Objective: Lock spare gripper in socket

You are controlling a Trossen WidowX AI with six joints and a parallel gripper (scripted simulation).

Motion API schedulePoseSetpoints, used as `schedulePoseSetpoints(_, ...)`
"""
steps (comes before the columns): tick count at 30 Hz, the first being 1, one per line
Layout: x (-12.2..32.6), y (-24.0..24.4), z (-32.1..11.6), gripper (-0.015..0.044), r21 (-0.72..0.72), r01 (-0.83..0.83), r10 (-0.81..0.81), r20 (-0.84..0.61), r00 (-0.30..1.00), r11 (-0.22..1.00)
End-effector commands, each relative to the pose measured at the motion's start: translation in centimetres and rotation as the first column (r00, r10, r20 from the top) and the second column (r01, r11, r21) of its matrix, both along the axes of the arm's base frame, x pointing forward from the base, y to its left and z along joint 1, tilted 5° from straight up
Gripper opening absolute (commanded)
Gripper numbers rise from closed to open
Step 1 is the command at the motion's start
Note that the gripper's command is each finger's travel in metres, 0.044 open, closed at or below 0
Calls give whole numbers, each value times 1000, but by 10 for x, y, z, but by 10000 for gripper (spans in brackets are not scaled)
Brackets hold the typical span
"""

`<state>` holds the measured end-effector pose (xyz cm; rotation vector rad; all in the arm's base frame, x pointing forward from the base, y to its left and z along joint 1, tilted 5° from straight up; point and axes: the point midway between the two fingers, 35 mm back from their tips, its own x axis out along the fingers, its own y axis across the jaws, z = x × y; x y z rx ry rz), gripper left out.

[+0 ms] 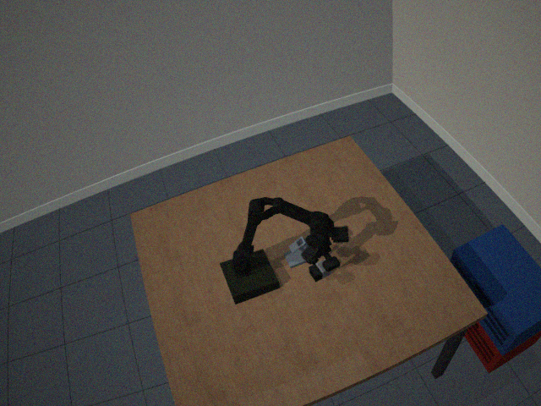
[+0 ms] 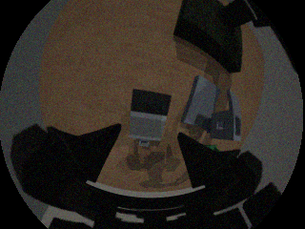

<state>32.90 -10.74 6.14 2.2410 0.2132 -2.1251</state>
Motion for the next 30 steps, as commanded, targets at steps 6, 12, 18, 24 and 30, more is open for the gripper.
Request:
schedulePoseSetpoints(6,0,0,3,440,0,0,0,-1,1000,1000)
schedulePoseSetpoints(12,-2,-3,40,440,0,0,0,0,1000,1000)
schedulePoseSetpoints(18,-4,-3,54,440,-1,-9,9,8,1000,1000)
schedulePoseSetpoints(24,-6,-7,54,440,-66,-460,464,163,871,886)
schedulePoseSetpoints(30,-9,-10,55,440,-286,-805,853,226,471,520)
